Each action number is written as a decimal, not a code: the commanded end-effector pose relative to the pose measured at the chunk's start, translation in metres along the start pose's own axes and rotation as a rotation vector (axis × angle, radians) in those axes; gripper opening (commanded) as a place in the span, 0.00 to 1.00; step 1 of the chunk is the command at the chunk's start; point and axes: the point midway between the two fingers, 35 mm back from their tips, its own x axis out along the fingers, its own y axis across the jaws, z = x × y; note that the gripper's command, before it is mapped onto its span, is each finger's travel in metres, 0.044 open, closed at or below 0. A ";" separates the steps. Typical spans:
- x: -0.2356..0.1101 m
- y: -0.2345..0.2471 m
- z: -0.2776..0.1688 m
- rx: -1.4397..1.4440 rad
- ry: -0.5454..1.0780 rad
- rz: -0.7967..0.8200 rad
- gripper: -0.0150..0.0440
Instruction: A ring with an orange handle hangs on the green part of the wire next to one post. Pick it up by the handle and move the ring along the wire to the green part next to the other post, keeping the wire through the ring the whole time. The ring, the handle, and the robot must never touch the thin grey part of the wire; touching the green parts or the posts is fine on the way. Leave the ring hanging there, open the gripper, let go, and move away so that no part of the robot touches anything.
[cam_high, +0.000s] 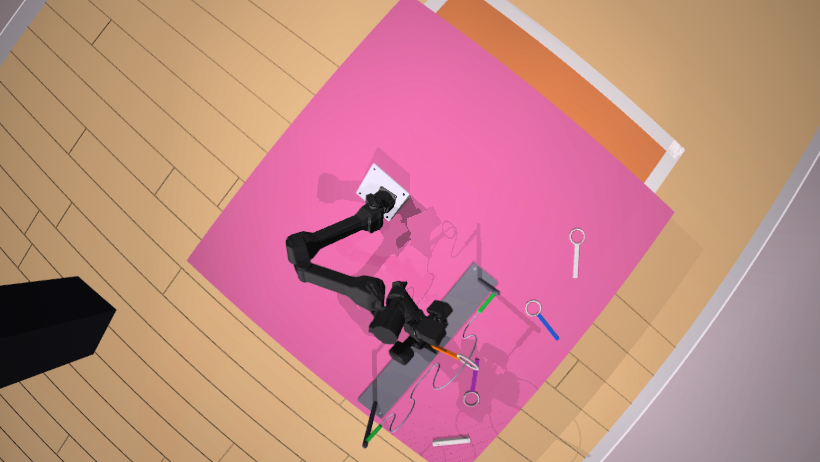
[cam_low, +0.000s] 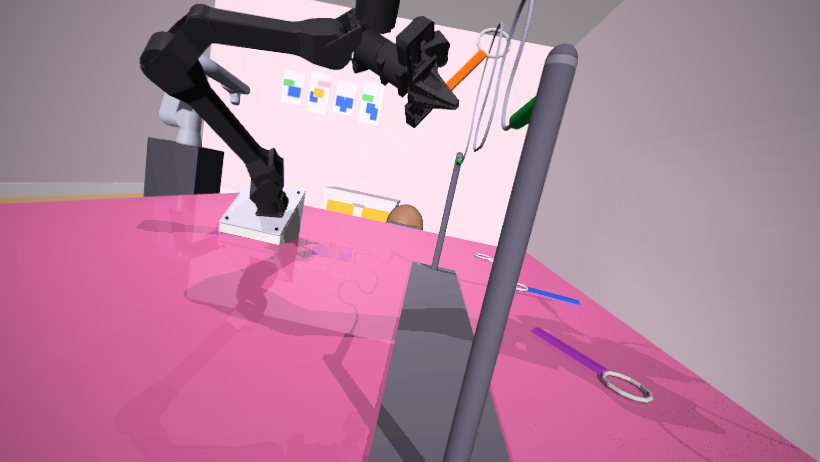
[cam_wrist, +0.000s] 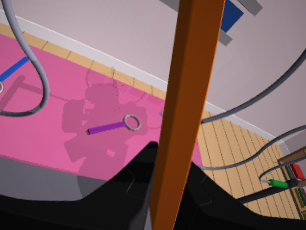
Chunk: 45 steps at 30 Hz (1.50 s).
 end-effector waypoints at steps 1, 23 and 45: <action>-0.001 -0.005 -0.001 -0.030 -0.006 -0.026 0.00; -0.001 -0.015 0.000 -0.270 -0.037 -0.157 0.00; -0.002 -0.024 0.004 -0.510 -0.067 -0.287 0.00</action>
